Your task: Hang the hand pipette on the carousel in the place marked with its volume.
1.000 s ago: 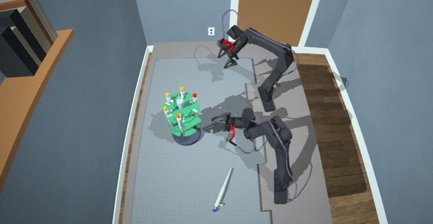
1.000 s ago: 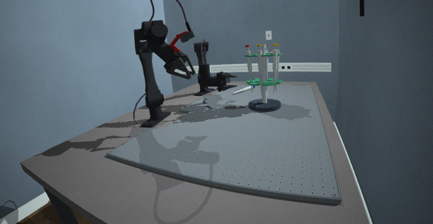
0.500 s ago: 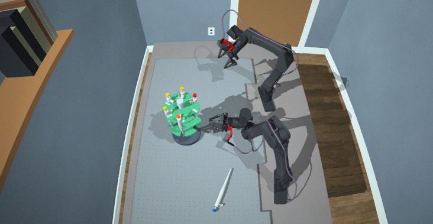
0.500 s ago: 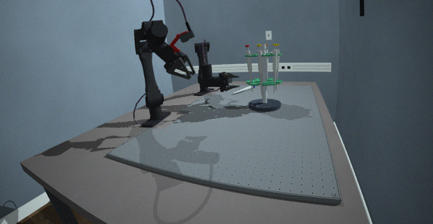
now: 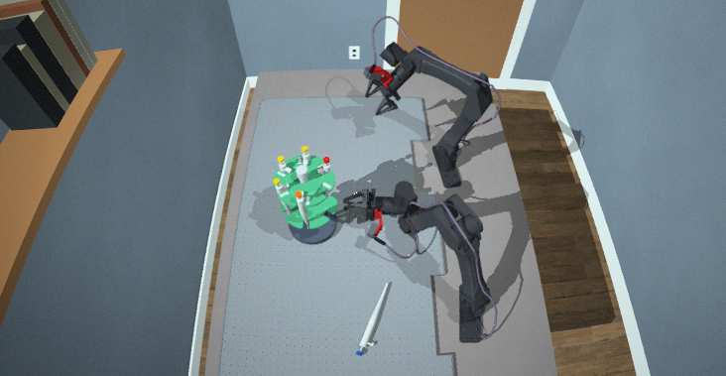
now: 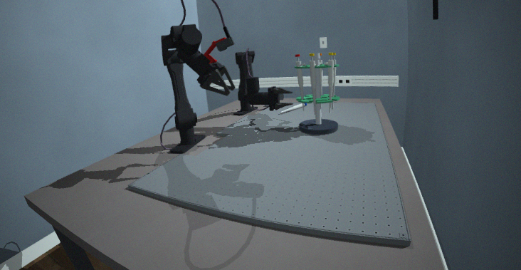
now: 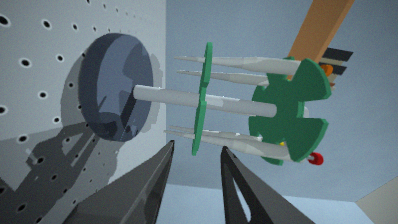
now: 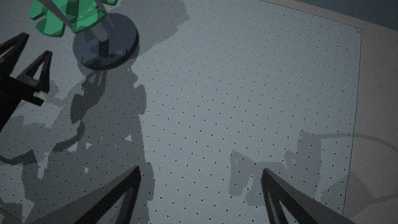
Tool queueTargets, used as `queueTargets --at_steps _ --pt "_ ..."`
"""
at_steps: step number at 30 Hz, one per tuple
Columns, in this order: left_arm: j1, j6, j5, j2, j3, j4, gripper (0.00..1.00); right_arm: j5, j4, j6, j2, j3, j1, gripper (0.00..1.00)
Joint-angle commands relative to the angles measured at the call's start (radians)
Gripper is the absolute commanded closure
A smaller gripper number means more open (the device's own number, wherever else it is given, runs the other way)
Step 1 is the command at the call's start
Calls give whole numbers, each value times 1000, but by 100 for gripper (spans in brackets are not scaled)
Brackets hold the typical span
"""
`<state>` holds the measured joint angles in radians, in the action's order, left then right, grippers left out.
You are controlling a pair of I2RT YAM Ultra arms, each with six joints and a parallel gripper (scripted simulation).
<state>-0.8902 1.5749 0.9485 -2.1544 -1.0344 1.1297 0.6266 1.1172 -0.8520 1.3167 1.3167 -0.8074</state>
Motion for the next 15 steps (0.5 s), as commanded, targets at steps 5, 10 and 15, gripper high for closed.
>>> queueTargets --at_steps 5,10,15 --pt "35 -12 -37 -25 -63 -41 51 21 -14 -5 0 24 -8 0" --pt "51 -12 -54 -38 -89 -53 51 21 -14 -5 0 24 -8 0" --pt "61 -12 -63 -46 -105 -61 51 21 -14 -5 0 24 -8 0"
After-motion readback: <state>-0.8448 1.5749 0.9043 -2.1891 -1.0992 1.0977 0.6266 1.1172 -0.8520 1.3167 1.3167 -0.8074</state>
